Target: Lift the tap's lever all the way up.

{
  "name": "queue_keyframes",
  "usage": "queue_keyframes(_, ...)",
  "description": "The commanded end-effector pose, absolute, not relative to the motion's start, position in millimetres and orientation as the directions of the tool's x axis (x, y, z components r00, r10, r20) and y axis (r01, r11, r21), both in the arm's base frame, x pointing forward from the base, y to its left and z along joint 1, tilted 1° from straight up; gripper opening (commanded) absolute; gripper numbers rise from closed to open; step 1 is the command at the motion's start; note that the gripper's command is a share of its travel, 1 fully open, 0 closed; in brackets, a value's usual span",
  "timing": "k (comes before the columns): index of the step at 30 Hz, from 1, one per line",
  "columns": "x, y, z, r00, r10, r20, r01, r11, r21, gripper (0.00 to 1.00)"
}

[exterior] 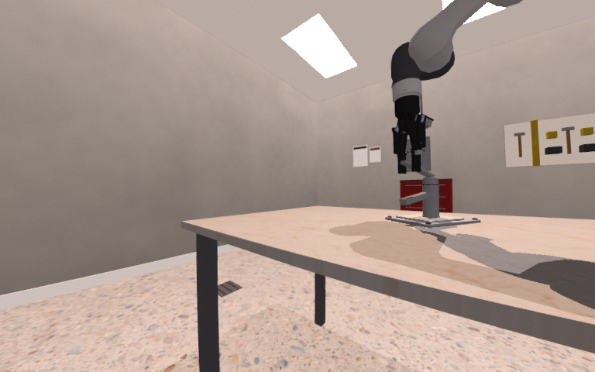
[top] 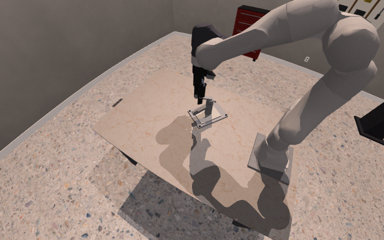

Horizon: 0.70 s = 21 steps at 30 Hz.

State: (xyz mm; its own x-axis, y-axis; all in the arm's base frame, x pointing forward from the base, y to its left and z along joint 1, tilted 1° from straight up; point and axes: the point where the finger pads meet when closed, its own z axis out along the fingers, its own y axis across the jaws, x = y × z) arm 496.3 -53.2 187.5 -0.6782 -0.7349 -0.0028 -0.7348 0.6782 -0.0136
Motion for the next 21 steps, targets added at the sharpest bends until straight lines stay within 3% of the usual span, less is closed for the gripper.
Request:
queue_keyframes(1,496,-54,189,-0.675,-0.738,-0.003,-0.738,0.675,-0.015,0.44)
queue_keyframes(21,496,-54,221,-0.675,-0.738,-0.003,-0.738,0.675,-0.015,0.44)
